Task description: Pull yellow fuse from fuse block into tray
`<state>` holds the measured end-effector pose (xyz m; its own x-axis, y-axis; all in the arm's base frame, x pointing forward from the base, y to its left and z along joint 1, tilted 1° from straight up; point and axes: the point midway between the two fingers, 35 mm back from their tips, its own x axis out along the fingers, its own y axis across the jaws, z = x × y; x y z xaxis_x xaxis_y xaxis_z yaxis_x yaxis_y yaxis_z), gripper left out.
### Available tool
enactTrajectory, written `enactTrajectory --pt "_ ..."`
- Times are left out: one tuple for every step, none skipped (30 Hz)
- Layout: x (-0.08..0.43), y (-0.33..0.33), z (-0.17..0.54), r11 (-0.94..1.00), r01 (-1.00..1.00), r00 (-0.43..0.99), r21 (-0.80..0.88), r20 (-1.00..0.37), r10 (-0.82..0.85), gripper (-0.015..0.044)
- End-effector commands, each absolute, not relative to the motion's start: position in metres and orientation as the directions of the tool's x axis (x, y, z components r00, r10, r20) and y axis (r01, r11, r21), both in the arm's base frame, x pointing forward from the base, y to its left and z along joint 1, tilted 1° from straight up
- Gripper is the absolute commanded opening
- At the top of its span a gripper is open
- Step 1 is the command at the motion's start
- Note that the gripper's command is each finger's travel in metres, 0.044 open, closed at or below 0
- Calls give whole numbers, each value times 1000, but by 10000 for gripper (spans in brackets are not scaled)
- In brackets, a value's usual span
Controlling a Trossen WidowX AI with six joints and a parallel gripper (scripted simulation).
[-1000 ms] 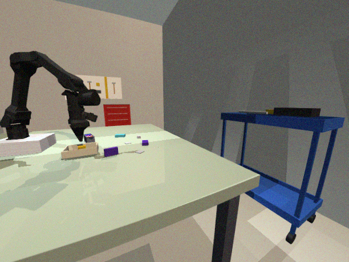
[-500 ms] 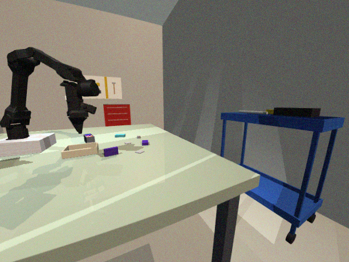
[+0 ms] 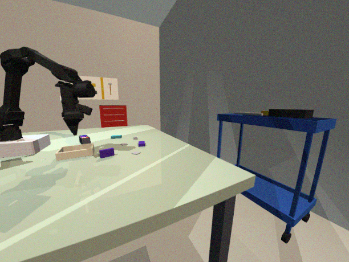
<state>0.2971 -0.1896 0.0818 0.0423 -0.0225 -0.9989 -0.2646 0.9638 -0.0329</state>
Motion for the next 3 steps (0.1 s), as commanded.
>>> enactTrajectory --pt "297 -190 82 964 -265 42 -33 -999 -22 330" --pt "297 -190 82 964 -265 42 -33 -999 -22 330" --pt "297 -190 82 964 -265 42 -33 -999 -22 330"
